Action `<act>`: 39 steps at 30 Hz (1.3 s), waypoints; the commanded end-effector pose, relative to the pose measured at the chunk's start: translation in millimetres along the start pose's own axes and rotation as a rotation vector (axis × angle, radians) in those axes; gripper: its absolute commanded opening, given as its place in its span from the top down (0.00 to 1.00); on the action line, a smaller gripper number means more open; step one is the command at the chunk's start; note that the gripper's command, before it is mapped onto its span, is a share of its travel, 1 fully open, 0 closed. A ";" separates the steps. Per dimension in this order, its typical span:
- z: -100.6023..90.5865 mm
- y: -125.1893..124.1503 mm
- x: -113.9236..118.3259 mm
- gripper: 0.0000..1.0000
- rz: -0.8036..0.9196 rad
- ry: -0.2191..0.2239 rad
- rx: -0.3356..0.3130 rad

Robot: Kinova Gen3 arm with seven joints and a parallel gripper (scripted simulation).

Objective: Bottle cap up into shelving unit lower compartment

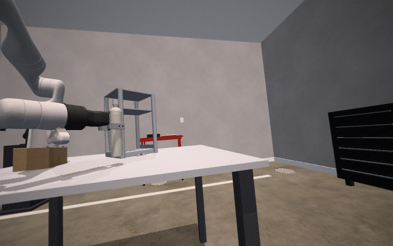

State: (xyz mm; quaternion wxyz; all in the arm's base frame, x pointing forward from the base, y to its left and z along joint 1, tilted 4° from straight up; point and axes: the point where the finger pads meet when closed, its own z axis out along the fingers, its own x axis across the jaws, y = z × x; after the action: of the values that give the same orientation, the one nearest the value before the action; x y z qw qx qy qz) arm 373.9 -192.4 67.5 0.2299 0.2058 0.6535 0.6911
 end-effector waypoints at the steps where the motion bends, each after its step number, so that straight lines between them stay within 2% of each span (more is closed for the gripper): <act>1: -1.4 0.7 3.7 1.00 0.009 0.004 -0.004; 27: 2.4 0.9 17.3 1.00 0.010 0.004 -0.005; 39: 7.5 1.8 33.8 1.00 0.013 0.006 -0.008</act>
State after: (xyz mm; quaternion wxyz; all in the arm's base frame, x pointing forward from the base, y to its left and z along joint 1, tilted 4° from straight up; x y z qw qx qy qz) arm 354.9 -168.0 70.2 0.2227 0.2078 0.6455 0.7004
